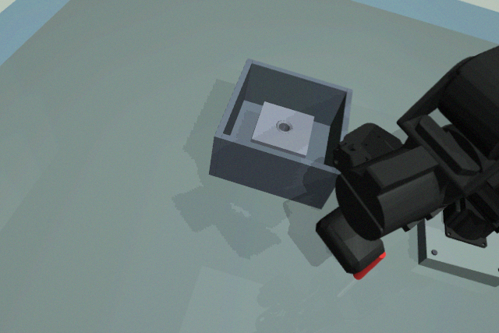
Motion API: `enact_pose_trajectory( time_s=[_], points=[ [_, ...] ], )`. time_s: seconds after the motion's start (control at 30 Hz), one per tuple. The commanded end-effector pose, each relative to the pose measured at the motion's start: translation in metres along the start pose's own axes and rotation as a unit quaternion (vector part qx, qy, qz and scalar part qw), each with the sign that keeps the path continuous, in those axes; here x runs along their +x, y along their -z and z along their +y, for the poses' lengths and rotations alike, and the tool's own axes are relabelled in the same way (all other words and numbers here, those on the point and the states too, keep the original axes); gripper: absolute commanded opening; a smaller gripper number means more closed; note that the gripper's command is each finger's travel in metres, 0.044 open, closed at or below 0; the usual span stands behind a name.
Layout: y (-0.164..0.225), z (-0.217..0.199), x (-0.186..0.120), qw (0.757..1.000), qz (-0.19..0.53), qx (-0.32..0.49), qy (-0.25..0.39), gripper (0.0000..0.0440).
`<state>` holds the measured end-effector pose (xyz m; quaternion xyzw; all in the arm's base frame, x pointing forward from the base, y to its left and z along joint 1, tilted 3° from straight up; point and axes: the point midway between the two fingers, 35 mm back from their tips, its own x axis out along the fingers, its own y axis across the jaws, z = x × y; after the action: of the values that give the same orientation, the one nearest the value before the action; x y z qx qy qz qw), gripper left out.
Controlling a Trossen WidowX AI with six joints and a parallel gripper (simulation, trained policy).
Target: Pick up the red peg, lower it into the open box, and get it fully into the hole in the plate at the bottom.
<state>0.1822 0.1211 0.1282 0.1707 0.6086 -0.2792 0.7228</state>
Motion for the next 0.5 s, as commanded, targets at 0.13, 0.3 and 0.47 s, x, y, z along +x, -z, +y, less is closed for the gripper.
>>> enact_pose_trajectory(
  time_s=[0.13, 0.3, 0.47],
  points=[
    [0.017, 0.003, 0.028, 1.0, 0.011, 0.003, 0.002, 0.044],
    [0.024, 0.007, 0.05, 1.0, 0.012, 0.004, -0.004, 0.044],
    [0.029, 0.01, 0.07, 1.0, 0.014, 0.004, -0.009, 0.0438]
  ],
)
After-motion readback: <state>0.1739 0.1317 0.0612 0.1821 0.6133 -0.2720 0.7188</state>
